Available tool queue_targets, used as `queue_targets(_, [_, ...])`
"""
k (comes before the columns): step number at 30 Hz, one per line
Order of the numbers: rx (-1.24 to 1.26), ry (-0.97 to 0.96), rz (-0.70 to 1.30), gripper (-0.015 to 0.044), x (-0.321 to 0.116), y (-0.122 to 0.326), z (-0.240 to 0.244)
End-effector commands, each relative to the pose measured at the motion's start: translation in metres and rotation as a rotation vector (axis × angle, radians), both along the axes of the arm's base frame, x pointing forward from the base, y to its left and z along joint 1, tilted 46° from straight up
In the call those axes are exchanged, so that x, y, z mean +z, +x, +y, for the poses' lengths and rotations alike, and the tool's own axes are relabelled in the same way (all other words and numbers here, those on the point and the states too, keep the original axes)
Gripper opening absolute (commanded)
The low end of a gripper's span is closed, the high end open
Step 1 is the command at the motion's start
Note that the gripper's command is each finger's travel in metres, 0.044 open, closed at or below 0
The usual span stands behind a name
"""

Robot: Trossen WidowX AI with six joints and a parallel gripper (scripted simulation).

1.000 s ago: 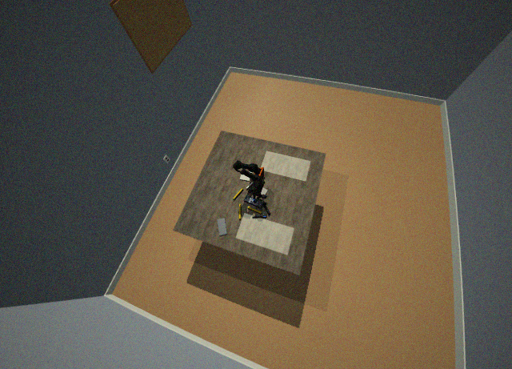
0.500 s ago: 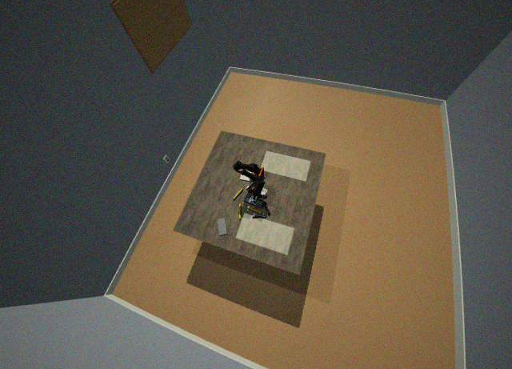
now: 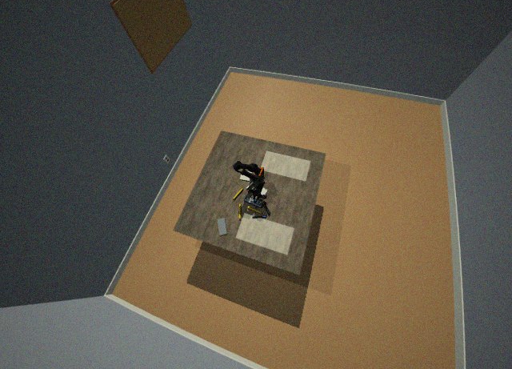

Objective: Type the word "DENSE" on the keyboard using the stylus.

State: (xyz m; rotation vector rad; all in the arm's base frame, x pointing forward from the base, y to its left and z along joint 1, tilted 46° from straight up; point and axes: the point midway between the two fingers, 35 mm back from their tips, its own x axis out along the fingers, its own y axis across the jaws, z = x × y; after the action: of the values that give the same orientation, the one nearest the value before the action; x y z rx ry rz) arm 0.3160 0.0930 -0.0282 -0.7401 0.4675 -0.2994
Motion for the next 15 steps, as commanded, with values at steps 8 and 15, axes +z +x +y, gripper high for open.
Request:
queue_targets(8, [0.006, 0.000, 0.005, 0.0081, -0.0043, 0.0000, -0.0031])
queue_targets(15, [0.006, 0.000, 0.005, 0.0081, -0.0056, 0.0000, -0.0045])
